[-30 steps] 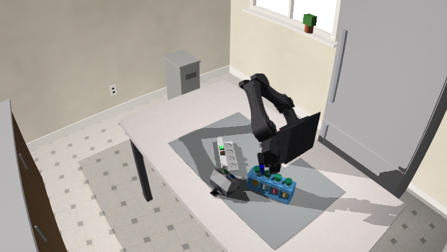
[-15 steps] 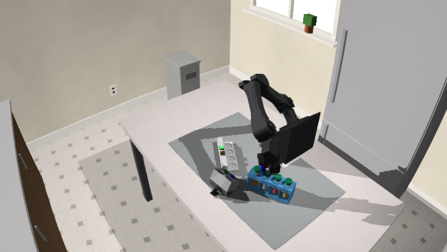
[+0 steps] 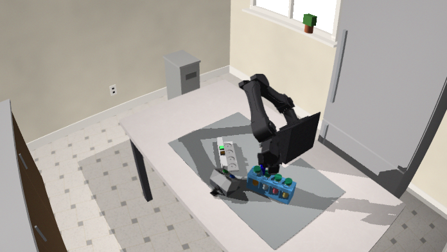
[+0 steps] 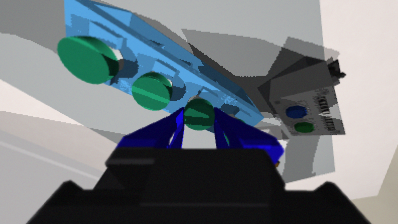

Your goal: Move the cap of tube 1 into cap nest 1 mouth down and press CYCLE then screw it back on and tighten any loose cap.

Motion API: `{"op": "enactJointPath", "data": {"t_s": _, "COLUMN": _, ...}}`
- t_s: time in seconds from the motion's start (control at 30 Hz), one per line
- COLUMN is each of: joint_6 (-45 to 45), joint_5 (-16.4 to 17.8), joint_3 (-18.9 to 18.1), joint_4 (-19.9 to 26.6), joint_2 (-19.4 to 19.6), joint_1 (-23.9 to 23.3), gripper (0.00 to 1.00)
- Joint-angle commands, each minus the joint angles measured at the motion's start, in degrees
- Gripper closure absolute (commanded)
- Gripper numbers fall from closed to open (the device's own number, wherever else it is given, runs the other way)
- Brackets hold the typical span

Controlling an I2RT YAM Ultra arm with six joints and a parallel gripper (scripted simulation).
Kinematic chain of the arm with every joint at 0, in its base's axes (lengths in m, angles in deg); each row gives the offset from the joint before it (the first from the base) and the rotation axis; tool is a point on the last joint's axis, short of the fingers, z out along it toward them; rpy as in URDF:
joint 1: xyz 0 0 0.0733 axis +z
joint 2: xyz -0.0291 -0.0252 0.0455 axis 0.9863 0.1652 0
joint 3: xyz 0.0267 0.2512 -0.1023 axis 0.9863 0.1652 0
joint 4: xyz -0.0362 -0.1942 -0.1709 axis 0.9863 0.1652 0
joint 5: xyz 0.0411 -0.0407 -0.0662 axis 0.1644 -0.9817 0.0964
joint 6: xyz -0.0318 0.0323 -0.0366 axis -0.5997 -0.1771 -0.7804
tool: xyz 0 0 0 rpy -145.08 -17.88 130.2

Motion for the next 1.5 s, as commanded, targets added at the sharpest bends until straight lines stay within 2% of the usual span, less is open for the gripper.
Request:
{"op": "enactJointPath", "data": {"t_s": 0.0, "joint_6": 4.49, "joint_5": -0.01, "joint_3": -0.13, "joint_4": -0.08, "joint_2": -0.35, "joint_1": 0.33, "gripper": 1.00}}
{"op": "enactJointPath", "data": {"t_s": 0.67, "joint_6": 25.11, "joint_5": -0.02, "joint_3": -0.13, "joint_4": -0.09, "joint_2": -0.35, "joint_1": 0.33, "gripper": 1.00}}
{"op": "enactJointPath", "data": {"t_s": 1.07, "joint_6": 25.61, "joint_5": -0.02, "joint_3": -0.14, "joint_4": -0.07, "joint_2": -0.34, "joint_1": 0.33, "gripper": 1.00}}
{"op": "enactJointPath", "data": {"t_s": 1.1, "joint_6": 25.61, "joint_5": -0.02, "joint_3": -0.14, "joint_4": -0.07, "joint_2": -0.34, "joint_1": 0.33, "gripper": 0.51}}
{"op": "enactJointPath", "data": {"t_s": 1.47, "joint_6": 25.91, "joint_5": 0.12, "joint_3": -0.49, "joint_4": 0.59, "joint_2": -0.48, "joint_1": 0.60, "gripper": 0.51}}
